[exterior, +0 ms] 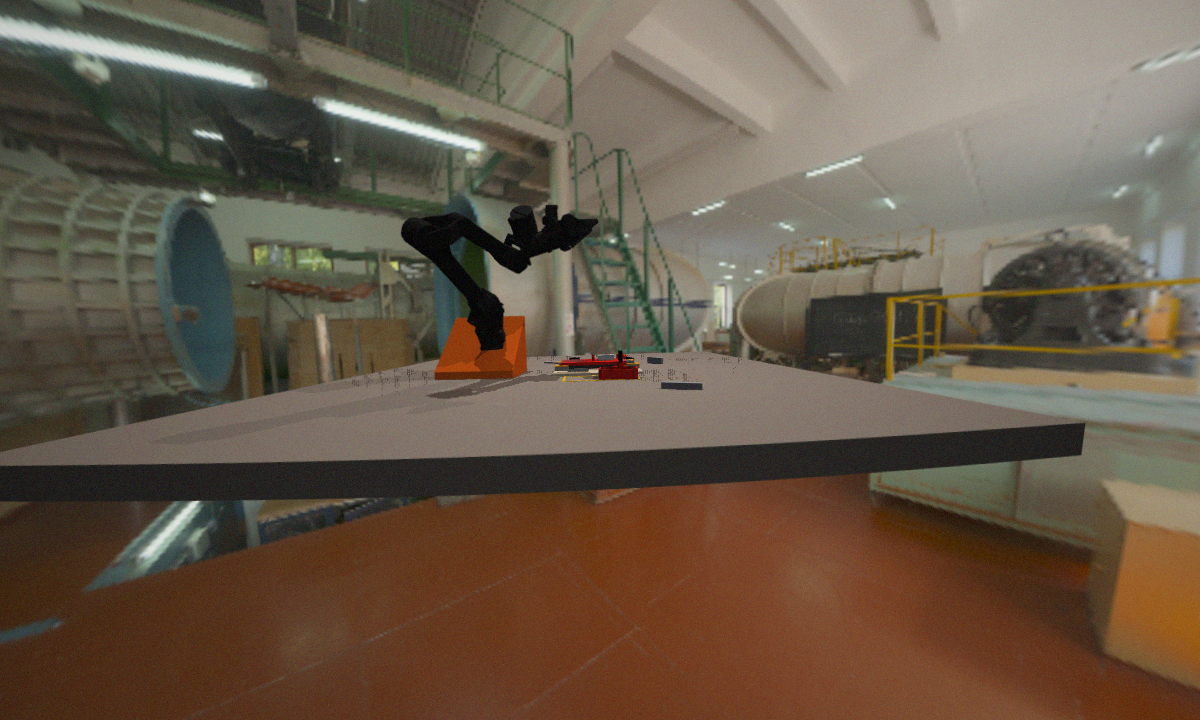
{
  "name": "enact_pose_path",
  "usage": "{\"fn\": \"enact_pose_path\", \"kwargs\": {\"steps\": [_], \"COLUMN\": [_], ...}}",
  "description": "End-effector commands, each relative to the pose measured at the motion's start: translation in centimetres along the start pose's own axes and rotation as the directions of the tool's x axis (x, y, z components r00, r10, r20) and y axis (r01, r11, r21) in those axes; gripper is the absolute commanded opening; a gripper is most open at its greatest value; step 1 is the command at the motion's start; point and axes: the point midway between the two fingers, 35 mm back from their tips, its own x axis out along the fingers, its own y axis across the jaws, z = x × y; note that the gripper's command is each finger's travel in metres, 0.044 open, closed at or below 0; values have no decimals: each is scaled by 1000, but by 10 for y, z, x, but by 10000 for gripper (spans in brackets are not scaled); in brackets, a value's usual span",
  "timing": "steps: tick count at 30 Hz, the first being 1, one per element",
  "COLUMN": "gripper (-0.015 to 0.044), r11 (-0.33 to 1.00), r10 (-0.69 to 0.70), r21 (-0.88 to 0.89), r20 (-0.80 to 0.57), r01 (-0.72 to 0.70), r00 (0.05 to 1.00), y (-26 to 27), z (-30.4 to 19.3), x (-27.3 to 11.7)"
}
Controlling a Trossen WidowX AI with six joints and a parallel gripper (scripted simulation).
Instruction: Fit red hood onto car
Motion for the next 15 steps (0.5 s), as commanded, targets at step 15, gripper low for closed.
{"fn": "enact_pose_path", "kwargs": {"steps": [15], "gripper": [440], "r11": [979], "r10": [-203], "r21": [-116], "r20": [-551], "r01": [166], "r00": [810], "y": [-102], "z": [-208], "x": [-12]}}
